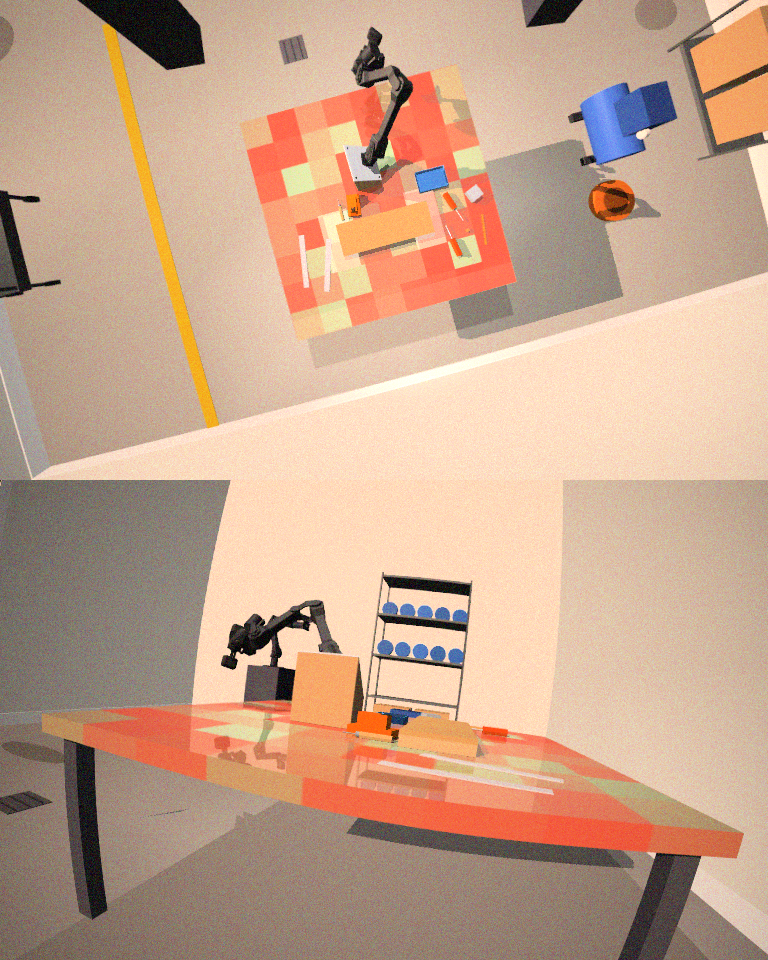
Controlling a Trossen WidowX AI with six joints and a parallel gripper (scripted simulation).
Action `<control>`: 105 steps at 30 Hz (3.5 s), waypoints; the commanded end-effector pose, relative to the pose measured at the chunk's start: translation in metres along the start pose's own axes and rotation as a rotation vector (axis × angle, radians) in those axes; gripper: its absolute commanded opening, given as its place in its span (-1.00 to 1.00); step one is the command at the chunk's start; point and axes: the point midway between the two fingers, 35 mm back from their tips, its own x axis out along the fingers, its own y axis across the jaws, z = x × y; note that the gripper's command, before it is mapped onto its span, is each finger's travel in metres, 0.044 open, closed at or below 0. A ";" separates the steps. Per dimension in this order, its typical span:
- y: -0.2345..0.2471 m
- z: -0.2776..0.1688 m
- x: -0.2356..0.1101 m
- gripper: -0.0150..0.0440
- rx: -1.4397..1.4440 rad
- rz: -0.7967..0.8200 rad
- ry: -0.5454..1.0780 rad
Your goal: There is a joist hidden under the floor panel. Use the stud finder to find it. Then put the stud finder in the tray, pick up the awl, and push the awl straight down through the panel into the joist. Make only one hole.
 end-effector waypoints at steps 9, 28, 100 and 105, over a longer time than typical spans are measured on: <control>-0.003 -0.082 -0.061 1.00 -0.150 -0.015 0.267; -0.056 -0.229 -0.348 1.00 -0.901 0.267 1.219; -0.293 0.269 -0.655 1.00 -1.570 3.290 2.964; -0.300 0.272 -0.652 1.00 -1.570 3.290 2.964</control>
